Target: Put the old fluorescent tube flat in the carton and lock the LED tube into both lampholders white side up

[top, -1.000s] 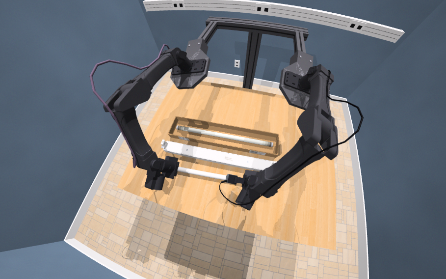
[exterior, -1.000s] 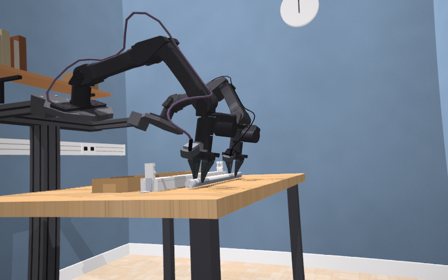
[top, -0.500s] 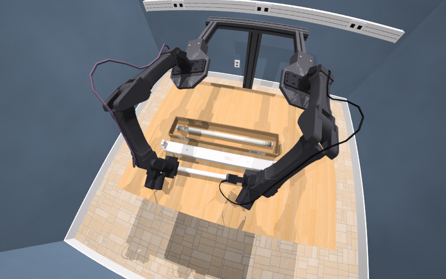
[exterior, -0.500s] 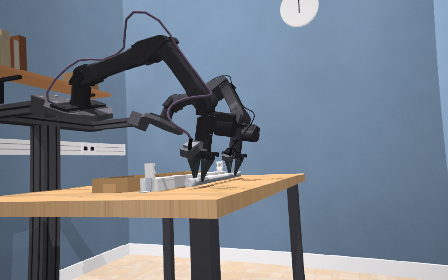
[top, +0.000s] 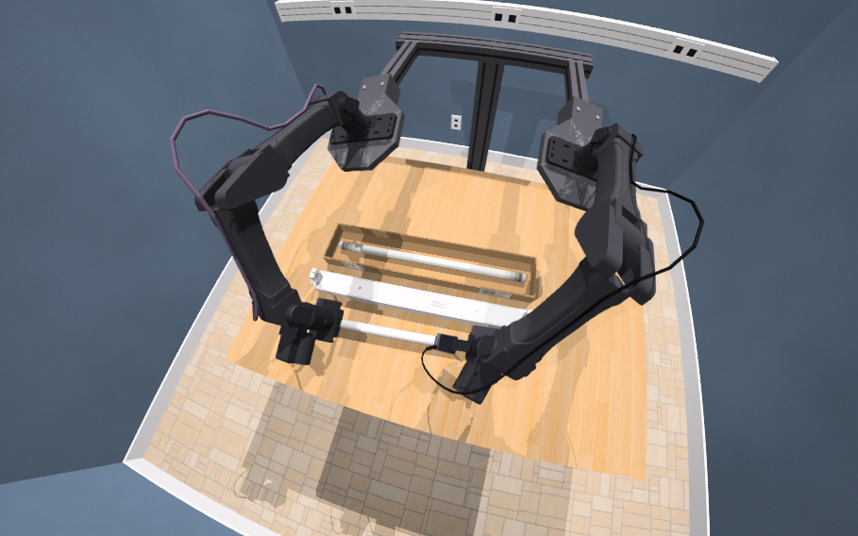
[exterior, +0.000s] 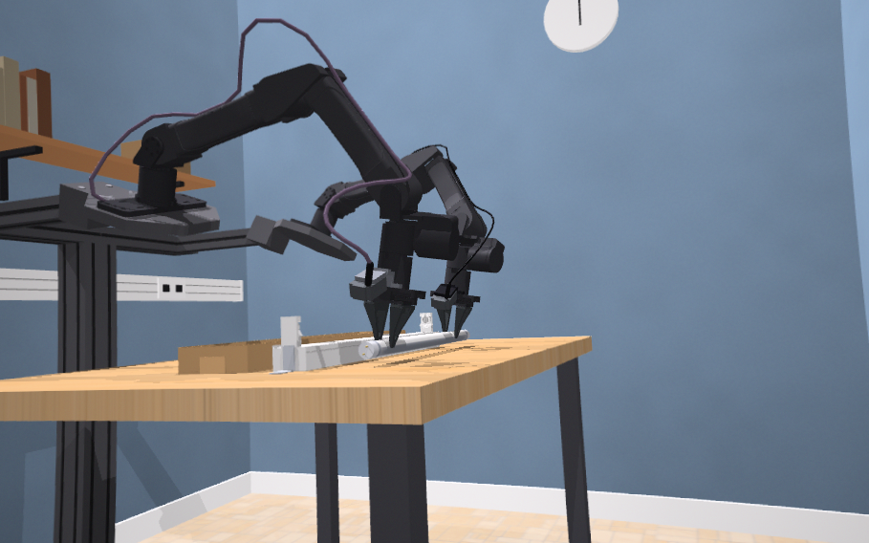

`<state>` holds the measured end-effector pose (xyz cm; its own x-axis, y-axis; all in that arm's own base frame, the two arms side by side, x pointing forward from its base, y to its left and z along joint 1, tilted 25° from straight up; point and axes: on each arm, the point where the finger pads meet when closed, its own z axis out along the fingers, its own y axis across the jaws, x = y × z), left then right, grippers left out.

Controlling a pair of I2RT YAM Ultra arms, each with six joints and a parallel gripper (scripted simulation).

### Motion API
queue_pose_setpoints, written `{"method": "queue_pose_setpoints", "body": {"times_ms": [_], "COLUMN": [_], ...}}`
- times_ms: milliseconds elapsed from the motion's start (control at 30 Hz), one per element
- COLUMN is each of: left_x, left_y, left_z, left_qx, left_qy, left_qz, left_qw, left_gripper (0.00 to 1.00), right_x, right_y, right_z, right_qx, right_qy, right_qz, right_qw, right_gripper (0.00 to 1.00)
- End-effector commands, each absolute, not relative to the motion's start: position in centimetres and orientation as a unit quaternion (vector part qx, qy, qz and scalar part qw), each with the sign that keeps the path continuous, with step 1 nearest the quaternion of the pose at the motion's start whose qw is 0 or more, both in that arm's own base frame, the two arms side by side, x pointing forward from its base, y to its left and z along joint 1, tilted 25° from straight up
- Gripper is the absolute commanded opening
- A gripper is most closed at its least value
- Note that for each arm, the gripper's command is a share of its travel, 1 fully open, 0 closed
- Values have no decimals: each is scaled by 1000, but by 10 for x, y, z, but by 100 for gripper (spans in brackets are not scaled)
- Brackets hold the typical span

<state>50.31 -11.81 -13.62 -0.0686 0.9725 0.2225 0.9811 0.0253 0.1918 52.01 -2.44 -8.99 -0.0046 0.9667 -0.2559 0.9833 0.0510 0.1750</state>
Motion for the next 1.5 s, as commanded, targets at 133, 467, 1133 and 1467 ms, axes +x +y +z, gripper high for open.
{"method": "queue_pose_setpoints", "body": {"times_ms": [133,467,1133,1467], "left_x": [498,491,499,504], "left_y": [-131,-131,-134,-135], "left_z": [-122,-119,-114,-112], "left_qx": [-688,-689,-694,-692], "left_qy": [-711,-711,-704,-702], "left_qz": [-144,-140,-153,-166], "left_qw": [13,20,1,-11], "left_gripper": [11,11,11,11], "right_x": [531,514,520,524], "right_y": [-16,-15,-14,-14], "right_z": [-61,-66,-63,-61], "right_qx": [686,686,683,679], "right_qy": [706,709,709,711], "right_qz": [-12,-28,-15,-3], "right_qw": [175,160,172,183], "right_gripper": [11,11,11,11]}}
